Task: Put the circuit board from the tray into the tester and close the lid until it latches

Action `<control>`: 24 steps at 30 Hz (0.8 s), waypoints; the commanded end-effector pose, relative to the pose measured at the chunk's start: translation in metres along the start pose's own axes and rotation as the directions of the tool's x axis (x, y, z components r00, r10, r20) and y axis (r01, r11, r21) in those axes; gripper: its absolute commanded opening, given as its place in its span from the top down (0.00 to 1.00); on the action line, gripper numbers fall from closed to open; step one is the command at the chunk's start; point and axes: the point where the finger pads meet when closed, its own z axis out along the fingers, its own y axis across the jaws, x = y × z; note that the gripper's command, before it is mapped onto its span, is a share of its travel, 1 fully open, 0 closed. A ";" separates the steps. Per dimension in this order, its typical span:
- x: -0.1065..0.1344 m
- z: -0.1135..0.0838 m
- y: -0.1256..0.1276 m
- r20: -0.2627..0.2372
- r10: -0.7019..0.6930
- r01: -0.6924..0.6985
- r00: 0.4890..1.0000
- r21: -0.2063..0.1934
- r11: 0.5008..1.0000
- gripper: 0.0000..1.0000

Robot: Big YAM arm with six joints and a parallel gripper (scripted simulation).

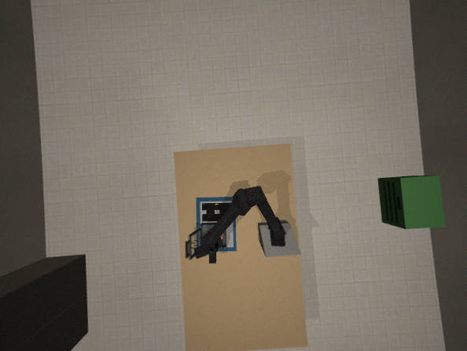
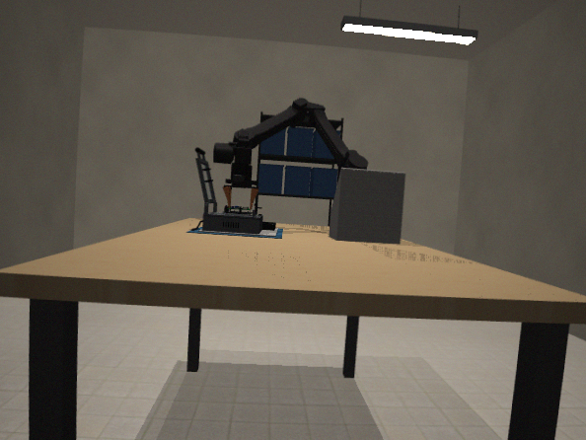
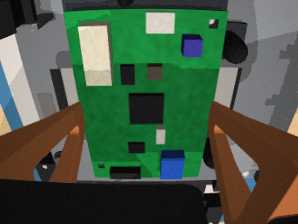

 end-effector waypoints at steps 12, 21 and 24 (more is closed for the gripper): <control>0.001 -0.005 -0.011 0.008 0.016 -0.017 1.000 0.025 1.000 0.28; 0.001 -0.005 -0.011 0.008 0.017 -0.017 1.000 0.025 1.000 0.28; 0.001 -0.005 -0.011 0.008 0.017 -0.017 1.000 0.025 1.000 0.28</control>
